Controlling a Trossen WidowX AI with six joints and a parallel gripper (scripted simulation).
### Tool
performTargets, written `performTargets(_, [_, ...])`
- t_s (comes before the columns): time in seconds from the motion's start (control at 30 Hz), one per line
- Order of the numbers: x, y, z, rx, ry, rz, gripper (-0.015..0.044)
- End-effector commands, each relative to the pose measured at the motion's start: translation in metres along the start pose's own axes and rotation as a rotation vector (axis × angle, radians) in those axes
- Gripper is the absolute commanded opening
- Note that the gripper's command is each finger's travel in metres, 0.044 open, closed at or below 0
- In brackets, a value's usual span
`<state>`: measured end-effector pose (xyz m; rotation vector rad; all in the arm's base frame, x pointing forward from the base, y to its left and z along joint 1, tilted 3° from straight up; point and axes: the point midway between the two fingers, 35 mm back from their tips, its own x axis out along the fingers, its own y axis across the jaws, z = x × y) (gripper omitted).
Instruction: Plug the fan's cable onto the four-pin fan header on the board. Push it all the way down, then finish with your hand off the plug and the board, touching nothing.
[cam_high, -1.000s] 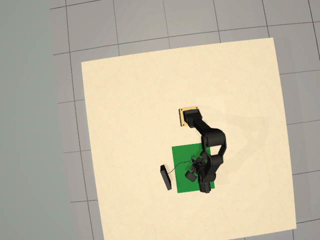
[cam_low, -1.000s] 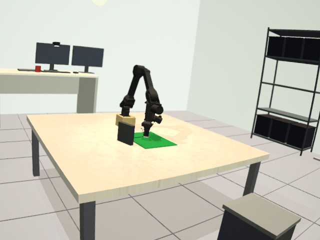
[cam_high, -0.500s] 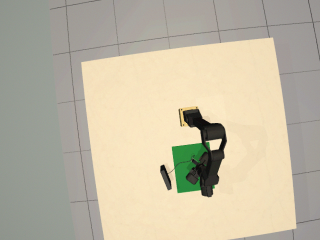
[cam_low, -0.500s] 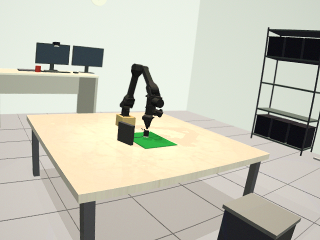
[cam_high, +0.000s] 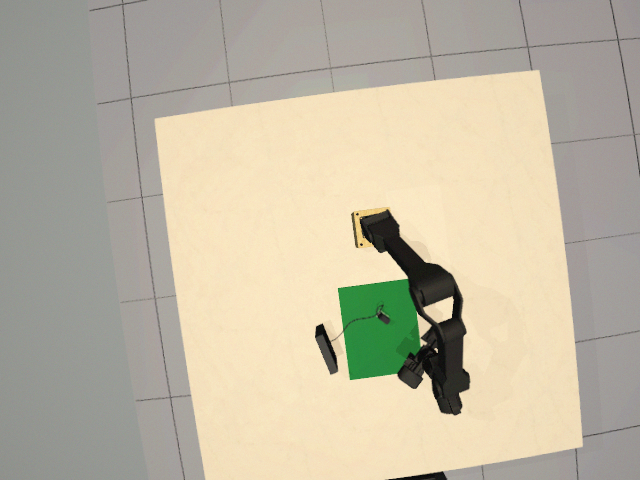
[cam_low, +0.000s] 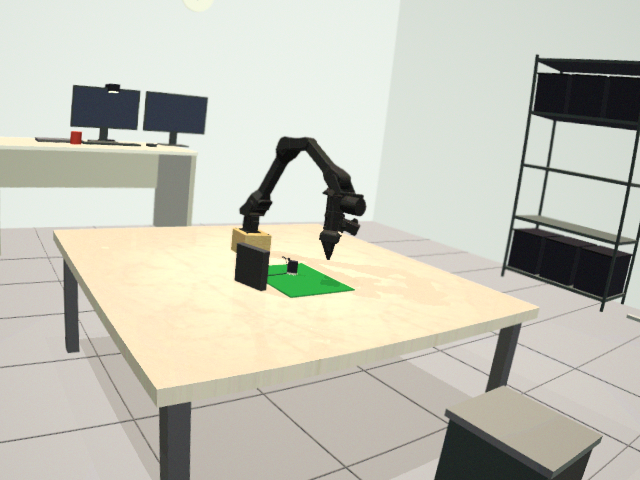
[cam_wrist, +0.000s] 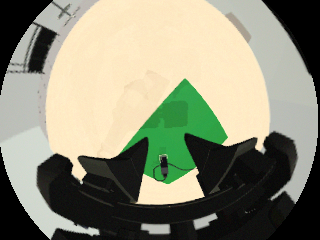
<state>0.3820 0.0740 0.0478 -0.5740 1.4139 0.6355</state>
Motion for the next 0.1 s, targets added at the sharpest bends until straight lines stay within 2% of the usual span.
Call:
performTargets(0.0, [0.001, 0.0024, 0.0111, 0.011, 0.007, 0.005, 0.026])
performTargets(0.07, [0.001, 0.0024, 0.0111, 0.011, 0.007, 0.005, 0.026])
